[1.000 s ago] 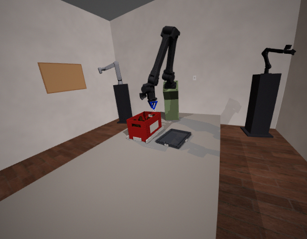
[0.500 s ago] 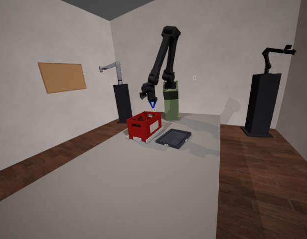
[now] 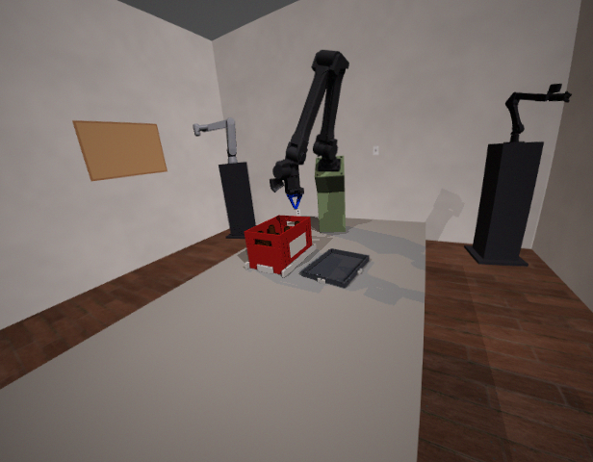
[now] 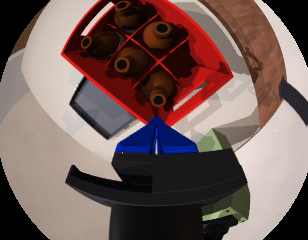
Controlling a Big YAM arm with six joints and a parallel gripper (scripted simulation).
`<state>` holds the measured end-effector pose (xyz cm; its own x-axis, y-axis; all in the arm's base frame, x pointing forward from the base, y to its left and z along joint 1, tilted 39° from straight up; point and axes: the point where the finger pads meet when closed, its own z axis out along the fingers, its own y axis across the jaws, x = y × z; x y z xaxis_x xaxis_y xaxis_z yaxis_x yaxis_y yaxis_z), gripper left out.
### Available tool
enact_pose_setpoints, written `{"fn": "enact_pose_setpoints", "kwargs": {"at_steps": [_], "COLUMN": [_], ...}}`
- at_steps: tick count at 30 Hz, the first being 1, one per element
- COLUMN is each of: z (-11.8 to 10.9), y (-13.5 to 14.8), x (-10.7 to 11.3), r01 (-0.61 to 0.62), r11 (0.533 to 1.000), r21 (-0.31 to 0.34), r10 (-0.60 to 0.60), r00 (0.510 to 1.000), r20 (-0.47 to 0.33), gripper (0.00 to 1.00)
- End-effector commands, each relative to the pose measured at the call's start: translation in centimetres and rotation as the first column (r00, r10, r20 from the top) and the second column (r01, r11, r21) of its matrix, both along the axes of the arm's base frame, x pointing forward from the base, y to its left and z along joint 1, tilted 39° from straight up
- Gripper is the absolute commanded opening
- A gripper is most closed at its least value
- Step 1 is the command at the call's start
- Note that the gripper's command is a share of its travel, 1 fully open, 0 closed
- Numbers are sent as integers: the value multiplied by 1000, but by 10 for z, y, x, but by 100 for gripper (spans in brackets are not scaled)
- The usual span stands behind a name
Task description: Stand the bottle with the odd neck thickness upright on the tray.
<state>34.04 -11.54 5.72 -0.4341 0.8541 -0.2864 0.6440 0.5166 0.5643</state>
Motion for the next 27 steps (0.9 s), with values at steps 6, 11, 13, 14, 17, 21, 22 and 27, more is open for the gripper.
{"fn": "enact_pose_setpoints", "kwargs": {"at_steps": [6,11,13,14,17,21,22,27], "z": [-6,-6,-6,-6,6,42,42,91], "y": [1,1,1,1,-2,-18,-18,-34], "x": [-4,-4,-4,-4,12,60,60,120], "r01": [-7,-7,-7,-7,-12,-4,-4,-4], "r11": [1000,1000,1000,1000,1000,1000,1000,1000], "r21": [1,1,1,1,2,5,5,3], "r10": [7,7,7,7,12,4,4,4], "r00": [1000,1000,1000,1000,1000,1000,1000,1000], "r20": [-13,-13,-13,-13,-7,-5,-5,0], "gripper": [0,0,0,0,0,0,0,0]}}
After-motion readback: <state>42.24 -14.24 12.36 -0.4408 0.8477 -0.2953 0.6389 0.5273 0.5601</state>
